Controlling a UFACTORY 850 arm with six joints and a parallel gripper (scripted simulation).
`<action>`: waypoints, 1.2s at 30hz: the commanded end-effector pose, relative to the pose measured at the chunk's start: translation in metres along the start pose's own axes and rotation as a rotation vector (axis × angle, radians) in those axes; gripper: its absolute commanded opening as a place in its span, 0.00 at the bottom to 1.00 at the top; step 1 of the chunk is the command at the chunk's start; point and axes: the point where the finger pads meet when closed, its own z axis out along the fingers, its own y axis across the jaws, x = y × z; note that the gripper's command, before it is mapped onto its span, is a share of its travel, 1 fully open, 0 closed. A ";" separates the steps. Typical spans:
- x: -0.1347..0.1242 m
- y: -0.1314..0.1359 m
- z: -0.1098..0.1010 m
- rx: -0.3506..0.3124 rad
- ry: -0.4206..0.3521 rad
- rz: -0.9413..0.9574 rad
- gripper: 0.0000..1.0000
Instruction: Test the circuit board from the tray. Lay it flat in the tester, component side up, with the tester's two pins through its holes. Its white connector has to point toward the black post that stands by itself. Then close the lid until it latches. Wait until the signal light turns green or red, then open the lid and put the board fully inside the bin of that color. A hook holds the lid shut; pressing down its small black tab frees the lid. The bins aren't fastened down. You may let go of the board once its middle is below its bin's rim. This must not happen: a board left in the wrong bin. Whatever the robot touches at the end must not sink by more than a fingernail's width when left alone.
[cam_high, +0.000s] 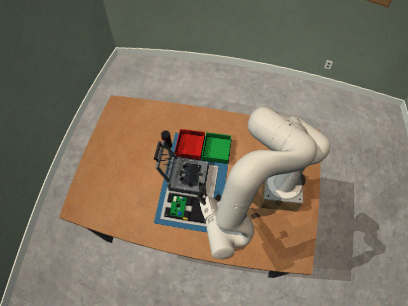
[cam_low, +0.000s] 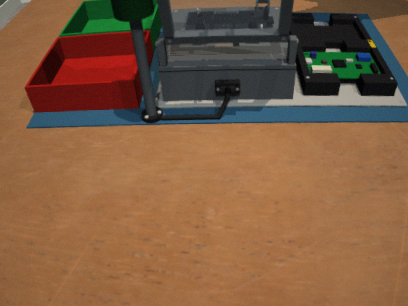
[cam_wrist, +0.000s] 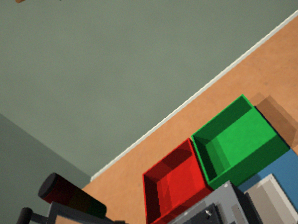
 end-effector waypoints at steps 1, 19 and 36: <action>-0.002 0.000 0.005 -0.095 0.000 0.139 1.00; -0.012 -0.006 0.013 -0.390 0.059 0.594 1.00; -0.026 -0.023 0.014 -0.645 0.175 1.023 1.00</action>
